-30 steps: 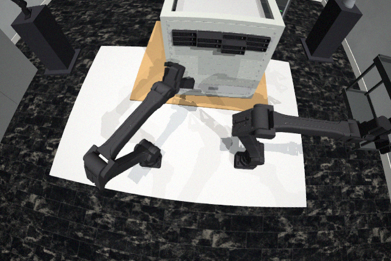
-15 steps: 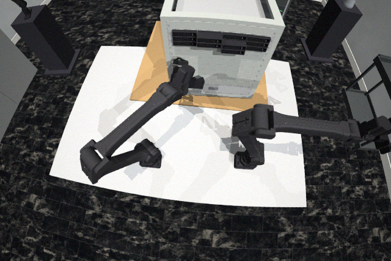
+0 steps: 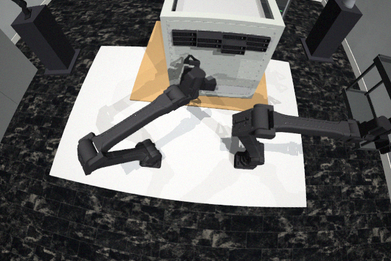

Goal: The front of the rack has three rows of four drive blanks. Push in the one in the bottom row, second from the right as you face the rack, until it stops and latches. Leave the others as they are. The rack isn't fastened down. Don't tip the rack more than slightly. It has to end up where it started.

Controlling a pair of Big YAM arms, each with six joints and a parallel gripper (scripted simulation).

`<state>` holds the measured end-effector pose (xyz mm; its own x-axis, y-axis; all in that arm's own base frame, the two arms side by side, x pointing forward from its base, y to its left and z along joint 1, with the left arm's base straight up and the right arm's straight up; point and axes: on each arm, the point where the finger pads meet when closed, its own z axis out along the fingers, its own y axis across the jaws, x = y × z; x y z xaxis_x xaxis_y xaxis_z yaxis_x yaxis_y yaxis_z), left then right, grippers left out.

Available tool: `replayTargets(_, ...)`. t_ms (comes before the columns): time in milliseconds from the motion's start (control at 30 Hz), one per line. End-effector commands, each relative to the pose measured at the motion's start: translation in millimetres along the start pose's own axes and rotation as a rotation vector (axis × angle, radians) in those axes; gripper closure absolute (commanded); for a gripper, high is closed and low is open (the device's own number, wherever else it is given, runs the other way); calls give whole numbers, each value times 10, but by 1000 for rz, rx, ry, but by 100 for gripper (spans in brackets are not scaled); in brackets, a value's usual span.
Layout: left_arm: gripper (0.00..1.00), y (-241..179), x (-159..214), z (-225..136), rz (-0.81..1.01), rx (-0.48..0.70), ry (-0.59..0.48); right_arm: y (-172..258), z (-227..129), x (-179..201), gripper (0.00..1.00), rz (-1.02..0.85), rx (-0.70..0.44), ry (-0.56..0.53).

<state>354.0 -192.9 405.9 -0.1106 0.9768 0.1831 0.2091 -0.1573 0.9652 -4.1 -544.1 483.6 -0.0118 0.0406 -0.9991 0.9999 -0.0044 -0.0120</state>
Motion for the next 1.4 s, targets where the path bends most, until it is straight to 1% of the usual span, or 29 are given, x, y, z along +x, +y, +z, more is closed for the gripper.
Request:
replayTargets(0,0,551,-138,-166,-68,-80,-32,30,1,-170,0,12,-4,-41)
replayTargets(67,0,551,-138,-166,-68,-80,-32,30,1,-170,0,12,-4,-41)
replayTargets(567,0,957,-439,-764,-163,-174,-87,30,1,-170,0,12,-4,-41)
replayTargets(633,0,957,-439,-764,-163,-174,-87,30,1,-170,0,12,-4,-41)
replayTargets(1033,0,1116,-538,-1078,-218,-203,-114,30,1,-170,0,12,-4,-41)
replayTargets(1367,0,1157,-562,-1172,-234,-209,-124,30,1,-170,0,12,-4,-41)
